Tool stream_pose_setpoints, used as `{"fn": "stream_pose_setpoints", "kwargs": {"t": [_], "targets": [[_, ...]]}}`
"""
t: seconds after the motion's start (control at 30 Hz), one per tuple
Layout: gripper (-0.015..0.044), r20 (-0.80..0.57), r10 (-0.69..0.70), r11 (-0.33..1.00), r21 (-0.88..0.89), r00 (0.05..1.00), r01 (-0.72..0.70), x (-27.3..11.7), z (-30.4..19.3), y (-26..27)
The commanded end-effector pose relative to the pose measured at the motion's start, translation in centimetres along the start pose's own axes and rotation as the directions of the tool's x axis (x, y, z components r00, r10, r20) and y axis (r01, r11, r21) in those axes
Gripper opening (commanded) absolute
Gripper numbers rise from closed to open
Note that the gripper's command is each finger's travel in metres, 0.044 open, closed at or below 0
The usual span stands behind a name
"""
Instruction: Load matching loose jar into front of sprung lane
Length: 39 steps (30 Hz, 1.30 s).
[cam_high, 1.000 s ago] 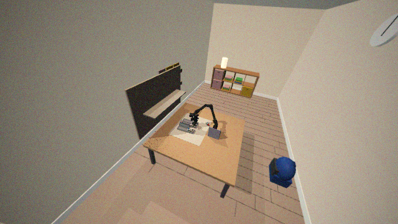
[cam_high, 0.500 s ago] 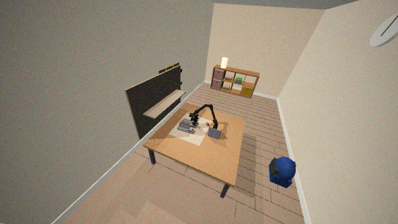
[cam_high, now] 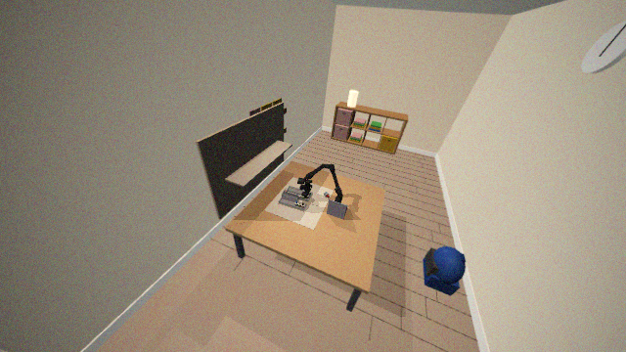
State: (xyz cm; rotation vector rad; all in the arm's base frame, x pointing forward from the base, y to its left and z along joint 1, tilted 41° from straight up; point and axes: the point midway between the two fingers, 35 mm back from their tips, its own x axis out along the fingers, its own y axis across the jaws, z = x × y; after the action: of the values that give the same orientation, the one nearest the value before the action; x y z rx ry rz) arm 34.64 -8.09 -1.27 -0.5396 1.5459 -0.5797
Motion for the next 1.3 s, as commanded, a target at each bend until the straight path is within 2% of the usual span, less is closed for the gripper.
{"fn": "stream_pose_setpoints", "kwargs": {"t": [0.0,1.27], "targets": [[0.0000,0.015,-0.004,1.000,0.009,1.000,0.004,0.1,0.4,-0.1],[0.0000,0.015,-0.005,1.000,0.009,1.000,0.005,1.1,0.3,0.0]]}}
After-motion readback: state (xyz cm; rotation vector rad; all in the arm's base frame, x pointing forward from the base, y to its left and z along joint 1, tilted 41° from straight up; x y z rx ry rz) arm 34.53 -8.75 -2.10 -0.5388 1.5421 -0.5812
